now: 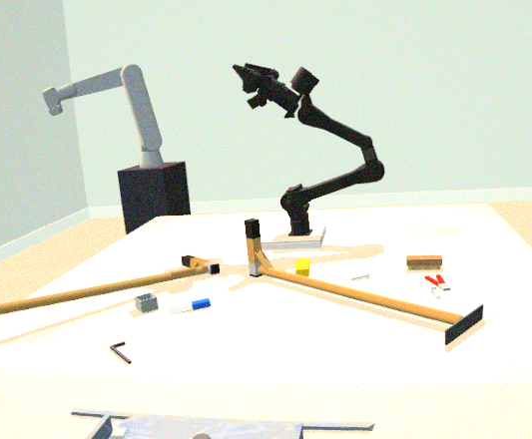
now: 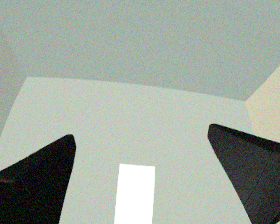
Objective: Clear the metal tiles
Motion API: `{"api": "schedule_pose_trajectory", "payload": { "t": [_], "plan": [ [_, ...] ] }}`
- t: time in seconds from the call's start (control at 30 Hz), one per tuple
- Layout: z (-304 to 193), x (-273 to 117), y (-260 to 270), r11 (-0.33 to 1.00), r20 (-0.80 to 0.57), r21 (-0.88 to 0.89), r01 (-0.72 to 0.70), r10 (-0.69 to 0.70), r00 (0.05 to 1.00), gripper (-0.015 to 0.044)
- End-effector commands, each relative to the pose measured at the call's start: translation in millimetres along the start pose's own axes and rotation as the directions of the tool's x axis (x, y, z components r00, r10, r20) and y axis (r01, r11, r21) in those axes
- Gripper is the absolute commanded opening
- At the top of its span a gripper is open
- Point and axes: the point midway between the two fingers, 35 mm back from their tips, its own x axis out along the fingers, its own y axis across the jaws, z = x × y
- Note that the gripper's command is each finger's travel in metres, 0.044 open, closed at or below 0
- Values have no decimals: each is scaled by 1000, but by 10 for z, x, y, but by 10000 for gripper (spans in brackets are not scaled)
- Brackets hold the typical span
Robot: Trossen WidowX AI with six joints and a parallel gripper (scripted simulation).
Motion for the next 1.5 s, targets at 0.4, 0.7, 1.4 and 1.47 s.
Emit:
{"api": "schedule_pose_trajectory", "payload": {
  "t": [0.4,0.7,1.4,1.47],
  "plan": [
    [244,153,-97,993,110,-93,67,-56,992,177],
    [487,296,-267,954,227,-227,194,-142,964,0],
    [1022,459,-803,691,460,-458,559,-354,814,0],
    [1066,462,-860,653,480,-473,592,-373,794,0]
  ]
}}
